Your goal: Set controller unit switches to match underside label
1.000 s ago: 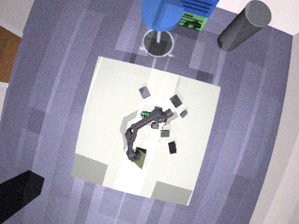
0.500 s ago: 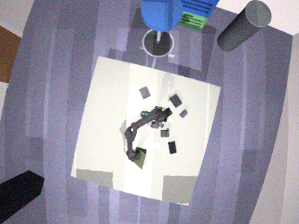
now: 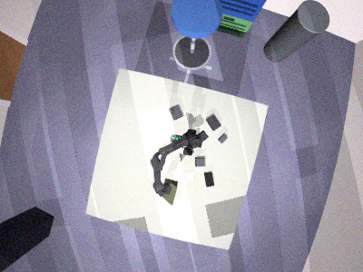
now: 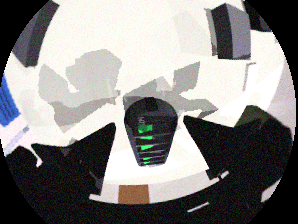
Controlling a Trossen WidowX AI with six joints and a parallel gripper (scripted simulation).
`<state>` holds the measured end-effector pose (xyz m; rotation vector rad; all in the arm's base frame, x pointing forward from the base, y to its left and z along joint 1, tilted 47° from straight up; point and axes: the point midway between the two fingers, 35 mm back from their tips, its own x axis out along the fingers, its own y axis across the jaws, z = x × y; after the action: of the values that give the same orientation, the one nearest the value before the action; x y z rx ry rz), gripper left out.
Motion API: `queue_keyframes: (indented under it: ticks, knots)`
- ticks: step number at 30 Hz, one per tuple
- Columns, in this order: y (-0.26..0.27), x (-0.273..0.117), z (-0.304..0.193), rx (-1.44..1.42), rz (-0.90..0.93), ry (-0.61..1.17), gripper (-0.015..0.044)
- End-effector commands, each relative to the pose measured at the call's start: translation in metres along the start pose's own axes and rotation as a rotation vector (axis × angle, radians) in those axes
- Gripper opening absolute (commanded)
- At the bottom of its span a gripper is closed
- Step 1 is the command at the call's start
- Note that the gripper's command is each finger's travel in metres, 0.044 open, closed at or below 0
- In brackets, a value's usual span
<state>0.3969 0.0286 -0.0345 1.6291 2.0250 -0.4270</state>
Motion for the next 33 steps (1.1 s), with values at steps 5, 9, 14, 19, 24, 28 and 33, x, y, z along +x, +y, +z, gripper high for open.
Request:
queue_keyframes:
  ticks: [5,9,14,19,24,28,33]
  knots:
    - [-0.0014,0.0063,0.0008,0.008,0.001,0.005,0.0361]
    - [-0.0014,0.0063,0.0008,0.008,0.001,0.005,0.0326]
    - [-0.0014,0.0063,0.0008,0.008,0.001,0.005,0.0326]
    - [-0.0014,0.0063,0.0008,0.008,0.001,0.005,0.0326]
    - [-0.0014,0.0046,-0.0001,0.008,0.001,0.005,0.0326]
    - [-0.0014,0.0019,-0.0016,0.008,0.001,0.004,0.0336]
    - [-0.0014,0.0007,-0.0027,0.008,0.001,0.003,0.0336]
